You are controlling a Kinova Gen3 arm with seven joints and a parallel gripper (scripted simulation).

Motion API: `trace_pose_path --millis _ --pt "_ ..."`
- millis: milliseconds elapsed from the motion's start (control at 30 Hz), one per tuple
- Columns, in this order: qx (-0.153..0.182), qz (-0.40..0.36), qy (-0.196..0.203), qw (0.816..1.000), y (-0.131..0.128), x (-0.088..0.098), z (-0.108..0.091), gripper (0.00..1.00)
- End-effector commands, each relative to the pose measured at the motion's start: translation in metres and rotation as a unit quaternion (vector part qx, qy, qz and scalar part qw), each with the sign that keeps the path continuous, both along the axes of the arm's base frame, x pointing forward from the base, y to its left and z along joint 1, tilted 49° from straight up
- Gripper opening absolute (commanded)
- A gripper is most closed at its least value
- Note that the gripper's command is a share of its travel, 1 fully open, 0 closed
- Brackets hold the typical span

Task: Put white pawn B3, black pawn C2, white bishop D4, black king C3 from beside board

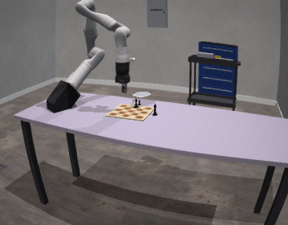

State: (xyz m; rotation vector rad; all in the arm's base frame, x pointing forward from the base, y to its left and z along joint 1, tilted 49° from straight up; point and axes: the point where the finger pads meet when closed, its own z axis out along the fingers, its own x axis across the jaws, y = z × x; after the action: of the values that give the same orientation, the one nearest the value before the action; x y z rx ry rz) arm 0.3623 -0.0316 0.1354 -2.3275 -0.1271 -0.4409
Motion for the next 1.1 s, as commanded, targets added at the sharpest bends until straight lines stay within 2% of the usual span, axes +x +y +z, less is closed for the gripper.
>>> trace_pose_path --millis 0,500,1000,1067 --pt "-0.002 -0.001 0.0 1.0 -0.002 0.0 0.0 0.0" --pt "-0.002 -0.001 0.0 1.0 0.005 0.003 -0.006 0.0" --pt "-0.002 -0.001 0.0 1.0 0.051 0.021 -0.05 0.0" --pt "-0.002 -0.001 0.0 1.0 0.051 0.021 -0.05 0.0"
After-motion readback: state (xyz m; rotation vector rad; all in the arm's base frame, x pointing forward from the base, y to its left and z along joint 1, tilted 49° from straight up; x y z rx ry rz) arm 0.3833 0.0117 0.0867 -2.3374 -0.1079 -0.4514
